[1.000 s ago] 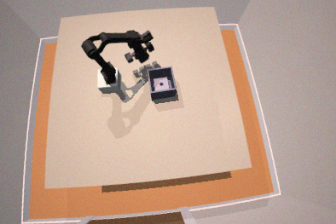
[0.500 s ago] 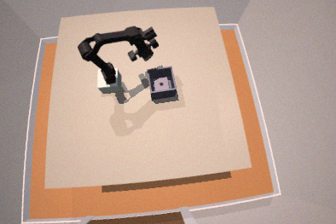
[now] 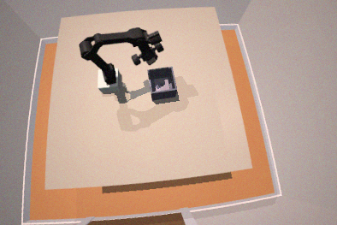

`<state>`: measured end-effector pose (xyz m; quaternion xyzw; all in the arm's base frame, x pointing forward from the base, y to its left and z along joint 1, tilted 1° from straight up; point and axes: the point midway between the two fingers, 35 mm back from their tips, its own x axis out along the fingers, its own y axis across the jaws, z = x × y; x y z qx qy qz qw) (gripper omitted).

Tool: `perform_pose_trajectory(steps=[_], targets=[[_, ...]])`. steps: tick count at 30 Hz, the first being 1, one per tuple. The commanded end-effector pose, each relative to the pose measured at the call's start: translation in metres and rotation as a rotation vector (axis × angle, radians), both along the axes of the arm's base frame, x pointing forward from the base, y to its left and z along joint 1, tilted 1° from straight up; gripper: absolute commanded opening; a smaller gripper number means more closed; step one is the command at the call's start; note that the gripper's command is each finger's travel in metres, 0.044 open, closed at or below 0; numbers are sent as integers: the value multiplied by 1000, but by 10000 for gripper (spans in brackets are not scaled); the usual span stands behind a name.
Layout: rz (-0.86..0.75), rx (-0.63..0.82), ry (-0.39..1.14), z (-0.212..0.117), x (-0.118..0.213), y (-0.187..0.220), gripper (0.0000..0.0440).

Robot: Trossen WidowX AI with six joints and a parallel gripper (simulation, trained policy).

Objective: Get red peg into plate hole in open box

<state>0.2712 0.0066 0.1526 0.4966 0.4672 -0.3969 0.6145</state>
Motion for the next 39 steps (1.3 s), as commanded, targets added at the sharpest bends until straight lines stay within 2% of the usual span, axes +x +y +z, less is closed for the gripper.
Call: perform_pose_trajectory(steps=[1, 25, 39], targets=[[-6, -14, 10, 1, 1, -9, 0], [-46, -36, 73, -8, 15, -74, 0], [-56, -32, 106, -39, 23, -102, 0]])
